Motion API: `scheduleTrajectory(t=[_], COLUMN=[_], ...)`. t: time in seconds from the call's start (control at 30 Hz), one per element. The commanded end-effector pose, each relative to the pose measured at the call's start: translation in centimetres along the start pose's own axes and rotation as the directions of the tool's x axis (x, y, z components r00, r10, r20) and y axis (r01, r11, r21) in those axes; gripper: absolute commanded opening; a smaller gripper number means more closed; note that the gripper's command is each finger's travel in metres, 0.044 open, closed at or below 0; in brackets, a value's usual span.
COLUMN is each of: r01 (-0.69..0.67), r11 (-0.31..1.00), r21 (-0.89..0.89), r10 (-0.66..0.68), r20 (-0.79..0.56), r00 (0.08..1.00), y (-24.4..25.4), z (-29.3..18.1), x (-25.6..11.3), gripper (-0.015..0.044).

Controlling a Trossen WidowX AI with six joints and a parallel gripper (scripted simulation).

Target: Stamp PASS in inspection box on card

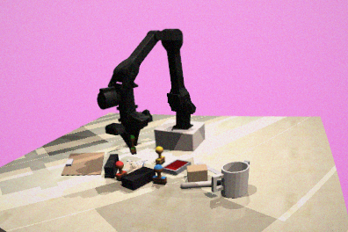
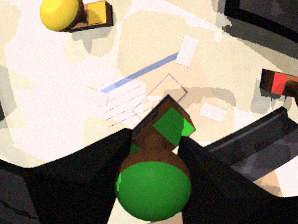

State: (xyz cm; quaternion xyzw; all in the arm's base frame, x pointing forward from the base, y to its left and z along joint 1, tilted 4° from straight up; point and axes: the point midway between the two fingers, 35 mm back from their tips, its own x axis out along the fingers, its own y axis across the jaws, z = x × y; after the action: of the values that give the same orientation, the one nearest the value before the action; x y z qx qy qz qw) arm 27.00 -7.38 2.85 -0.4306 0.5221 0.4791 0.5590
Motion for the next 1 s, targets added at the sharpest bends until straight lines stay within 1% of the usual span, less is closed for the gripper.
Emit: scheduleTrajectory(t=[0.0, 0.3, 0.97], r01=[0.012, 0.012, 0.014], r11=[1.0, 1.0, 1.0], r21=[-0.005, -0.005, -0.005], r10=[-0.012, -0.012, -0.014], r20=[0.004, 0.003, 0.004], r00=[1.0, 1.0, 1.0], y=[-0.2, -0.2, -0.2], z=[0.1, 0.4, 10.2], x=[-1.0, -1.7, -1.6], gripper=[0.0, 0.0, 0.0])
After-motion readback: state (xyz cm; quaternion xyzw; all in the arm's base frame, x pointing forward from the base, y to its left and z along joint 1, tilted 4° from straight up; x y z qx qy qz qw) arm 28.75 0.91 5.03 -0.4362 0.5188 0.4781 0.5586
